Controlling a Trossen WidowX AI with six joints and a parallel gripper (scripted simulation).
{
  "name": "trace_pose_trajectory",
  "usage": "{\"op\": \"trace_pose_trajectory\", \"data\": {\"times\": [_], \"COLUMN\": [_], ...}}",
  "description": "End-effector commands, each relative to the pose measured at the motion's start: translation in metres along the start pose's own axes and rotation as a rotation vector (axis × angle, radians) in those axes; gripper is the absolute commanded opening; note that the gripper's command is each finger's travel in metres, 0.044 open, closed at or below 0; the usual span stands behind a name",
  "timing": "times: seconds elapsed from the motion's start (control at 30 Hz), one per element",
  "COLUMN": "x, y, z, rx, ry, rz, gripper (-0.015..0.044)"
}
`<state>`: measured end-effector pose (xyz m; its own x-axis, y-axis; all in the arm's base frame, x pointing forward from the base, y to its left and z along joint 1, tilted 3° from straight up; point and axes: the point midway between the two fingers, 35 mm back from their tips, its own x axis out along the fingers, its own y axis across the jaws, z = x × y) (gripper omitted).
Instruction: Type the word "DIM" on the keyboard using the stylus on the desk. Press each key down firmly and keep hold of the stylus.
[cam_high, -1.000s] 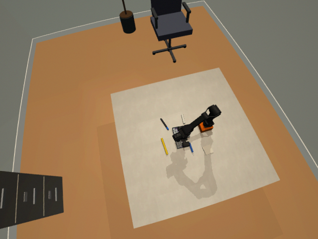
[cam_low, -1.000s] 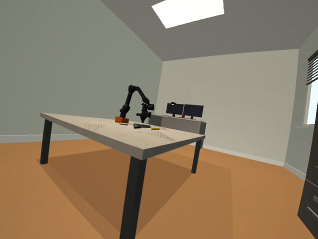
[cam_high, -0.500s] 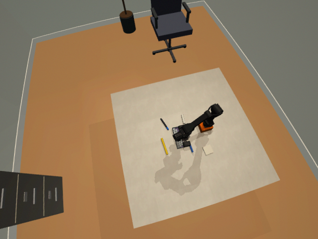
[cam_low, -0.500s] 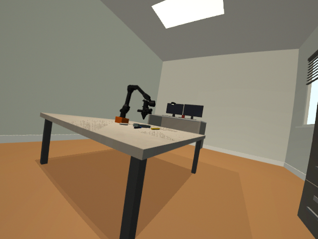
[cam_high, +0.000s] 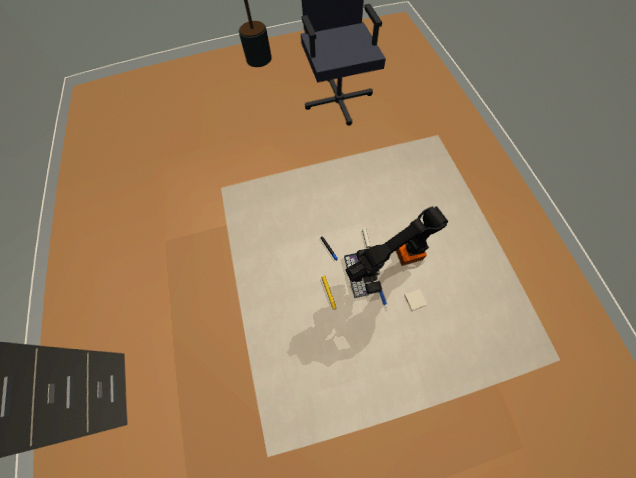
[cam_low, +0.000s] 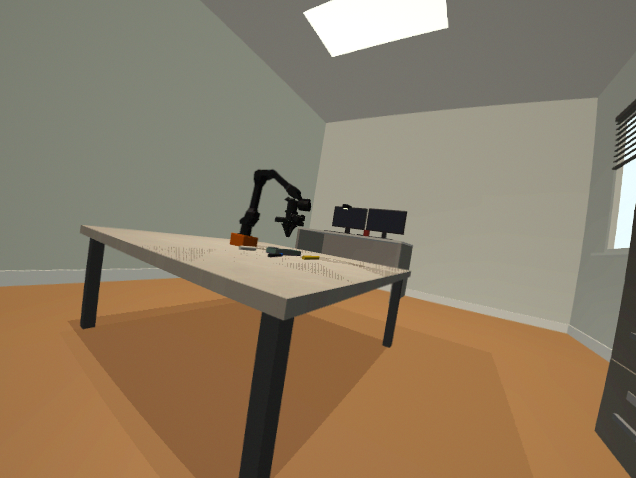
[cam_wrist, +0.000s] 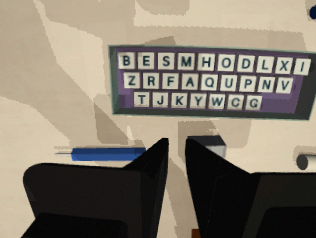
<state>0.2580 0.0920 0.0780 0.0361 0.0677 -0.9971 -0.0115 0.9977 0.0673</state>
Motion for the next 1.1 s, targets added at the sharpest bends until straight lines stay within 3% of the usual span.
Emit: {"op": "trace_pose_trajectory", "data": {"times": [0.0, 0.33, 0.43, 0.53, 0.73, 0.93, 1.07], "x": [0.000, 0.000, 0.001, 0.009, 0.025, 0.034, 0.034], "y": [0.000, 0.000, 0.001, 0.014, 0.046, 0.073, 0.077], "z": [0.000, 0.000, -0.001, -0.008, -0.032, -0.060, -0.064], "rx": [0.000, 0.000, -0.017, -0.265, -0.909, -1.526, -1.595], "ry": [0.000, 0.000, 0.000, -0.015, -0.132, -0.358, -0.391], "rz": [0.000, 0.000, 0.006, 0.087, 0.278, 0.421, 0.433], "gripper": [0.0000, 0.0000, 0.0079, 0.0150, 0.0150, 0.0150, 0.0150]}}
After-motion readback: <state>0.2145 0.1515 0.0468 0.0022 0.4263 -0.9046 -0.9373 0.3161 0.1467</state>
